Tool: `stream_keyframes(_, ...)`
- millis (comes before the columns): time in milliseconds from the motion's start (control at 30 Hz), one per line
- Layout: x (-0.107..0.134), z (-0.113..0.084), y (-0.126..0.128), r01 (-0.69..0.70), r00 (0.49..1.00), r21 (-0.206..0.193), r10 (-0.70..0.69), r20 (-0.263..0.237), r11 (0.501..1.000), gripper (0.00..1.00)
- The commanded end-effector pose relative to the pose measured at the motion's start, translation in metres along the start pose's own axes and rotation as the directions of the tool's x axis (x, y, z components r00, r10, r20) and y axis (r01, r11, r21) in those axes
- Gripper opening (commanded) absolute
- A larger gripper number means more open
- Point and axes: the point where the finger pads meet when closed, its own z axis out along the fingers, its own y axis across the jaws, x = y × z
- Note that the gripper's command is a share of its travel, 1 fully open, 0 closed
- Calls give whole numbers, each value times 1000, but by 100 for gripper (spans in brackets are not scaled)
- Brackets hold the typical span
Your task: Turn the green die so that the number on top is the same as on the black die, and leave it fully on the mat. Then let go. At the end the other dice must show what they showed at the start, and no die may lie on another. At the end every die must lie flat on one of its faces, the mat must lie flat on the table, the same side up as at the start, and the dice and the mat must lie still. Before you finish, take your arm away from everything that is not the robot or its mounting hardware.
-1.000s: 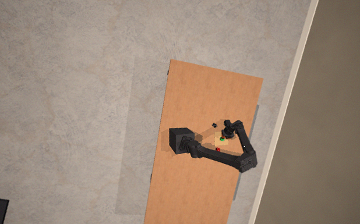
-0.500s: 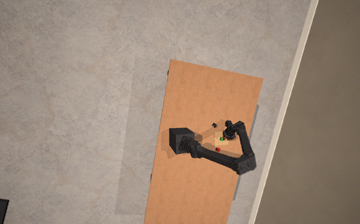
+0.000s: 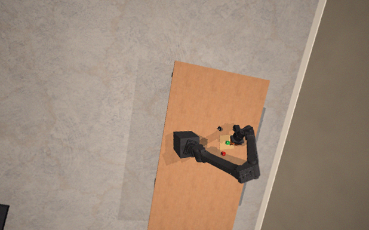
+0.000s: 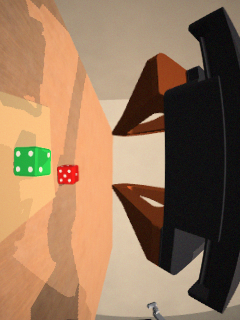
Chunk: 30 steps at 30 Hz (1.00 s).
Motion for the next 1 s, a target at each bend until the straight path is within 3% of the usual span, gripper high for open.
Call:
stream_keyframes(0, 3, 1, -1, -9, 1000, -3, 9, 15, 1000, 44)
stream_keyframes(100, 10, 5, 0, -19, 994, -45, 24, 111, 999, 44)
stream_keyframes(167, 14, 14, 4, -8, 971, -93, 30, 236, 996, 44)
stream_keyframes(233, 18, 19, 6, 5, 918, -116, 41, 395, 993, 44)
stream_keyframes(267, 20, 21, 6, 9, 884, -114, 45, 465, 993, 44)
stream_keyframes(367, 21, 21, 6, 10, 879, -112, 45, 475, 994, 44)
stream_keyframes(433, 27, 21, 2, 7, 795, -80, 43, 606, 997, 44)
stream_keyframes(467, 28, 20, 2, 6, 789, -77, 43, 613, 997, 44)
stream_keyframes(567, 39, 17, -4, -22, 679, -2, 17, 734, 1000, 44)
stream_keyframes(667, 44, 15, -7, -37, 643, 29, 2, 766, 999, 44)
stream_keyframes(700, 35, 22, -1, -11, 640, 6, 2, 768, 1000, 44)
stream_keyframes(733, 35, 22, -1, -11, 640, 7, 1, 768, 1000, 100)
stream_keyframes(933, 29, 16, 2, 15, 638, 13, -20, 770, 1000, 100)
stream_keyframes(967, 42, 15, -4, -20, 642, 19, -2, 766, 1000, 100)
